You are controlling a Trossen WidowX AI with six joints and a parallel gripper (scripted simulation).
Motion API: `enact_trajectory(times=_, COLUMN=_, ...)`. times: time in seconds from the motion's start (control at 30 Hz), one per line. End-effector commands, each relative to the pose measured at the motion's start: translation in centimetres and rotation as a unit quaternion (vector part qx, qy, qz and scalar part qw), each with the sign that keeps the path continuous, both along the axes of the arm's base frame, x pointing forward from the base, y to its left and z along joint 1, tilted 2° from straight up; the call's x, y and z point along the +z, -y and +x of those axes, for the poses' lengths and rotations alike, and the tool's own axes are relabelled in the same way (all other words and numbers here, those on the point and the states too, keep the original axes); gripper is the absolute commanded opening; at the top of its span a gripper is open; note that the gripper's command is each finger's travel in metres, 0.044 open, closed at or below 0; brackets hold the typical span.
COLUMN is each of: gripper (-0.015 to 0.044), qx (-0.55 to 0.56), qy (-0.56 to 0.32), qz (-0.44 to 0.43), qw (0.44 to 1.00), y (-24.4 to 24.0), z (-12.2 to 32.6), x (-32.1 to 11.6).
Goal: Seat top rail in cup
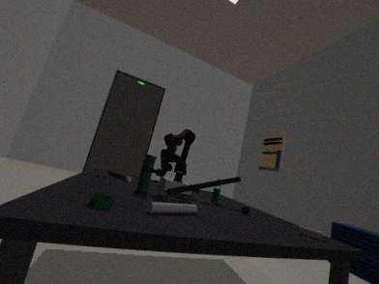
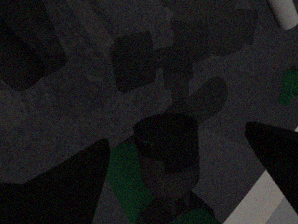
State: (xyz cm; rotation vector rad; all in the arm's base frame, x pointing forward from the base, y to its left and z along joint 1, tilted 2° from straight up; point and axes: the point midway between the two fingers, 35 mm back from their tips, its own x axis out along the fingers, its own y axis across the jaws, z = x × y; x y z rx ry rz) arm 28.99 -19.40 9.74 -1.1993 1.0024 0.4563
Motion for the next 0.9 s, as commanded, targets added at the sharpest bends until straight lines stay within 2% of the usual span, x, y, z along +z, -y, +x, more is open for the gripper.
enact_trajectory(times=0.0, gripper=0.044, qx=-0.003, qy=-0.005, qz=0.004, qw=1.0, y=0.0, z=0.1, x=-0.9)
enact_trajectory(times=0.67, gripper=0.044, qx=-0.003, qy=-0.004, qz=0.003, qw=1.0, y=0.4, z=1.4, x=-3.3)
enact_trajectory(times=0.87, gripper=0.0282, qx=-0.003, qy=-0.004, qz=0.003, qw=1.0, y=0.4, z=1.4, x=-3.3)
